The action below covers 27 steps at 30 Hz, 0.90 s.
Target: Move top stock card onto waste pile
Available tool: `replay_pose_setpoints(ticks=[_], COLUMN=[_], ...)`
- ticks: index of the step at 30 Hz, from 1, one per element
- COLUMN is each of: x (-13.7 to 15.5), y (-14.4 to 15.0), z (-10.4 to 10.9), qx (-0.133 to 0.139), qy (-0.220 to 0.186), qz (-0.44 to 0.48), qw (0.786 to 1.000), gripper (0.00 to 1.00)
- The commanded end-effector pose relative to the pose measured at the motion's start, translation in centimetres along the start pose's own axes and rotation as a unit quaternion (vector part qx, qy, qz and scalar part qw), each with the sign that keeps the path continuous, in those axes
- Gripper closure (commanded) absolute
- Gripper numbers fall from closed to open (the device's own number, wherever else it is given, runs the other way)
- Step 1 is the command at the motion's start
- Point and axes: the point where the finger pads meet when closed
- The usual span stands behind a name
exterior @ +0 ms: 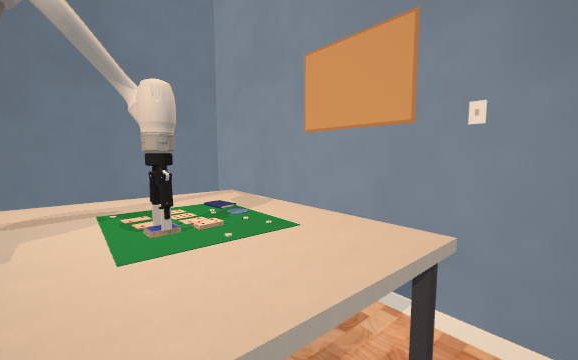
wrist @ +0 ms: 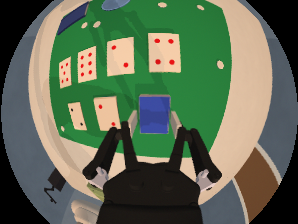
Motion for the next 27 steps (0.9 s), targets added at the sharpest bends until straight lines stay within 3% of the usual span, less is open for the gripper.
replay_pose_setpoints(ticks=[1,5,6,27], x=[0.00,0.00,0.00,0.00], y=[0.00,0.00,0.00,0.00], z=[0.01,0.01,0.01,0.01], qx=[0.000,0.000,0.000,0.000], qy=[0.000,0.000,0.000,0.000], qz=[0.000,0.000,0.000,0.000], qw=[1.000,1.000,1.000,1.000], gripper=[0.50,0.50,0.57,0.57])
Point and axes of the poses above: the point where the finger pads meet when closed, its own z axis back along the fingers, its own y axis across the jaws, x = y × z, and after that the axes turned 15 degrees about -z, right-handed
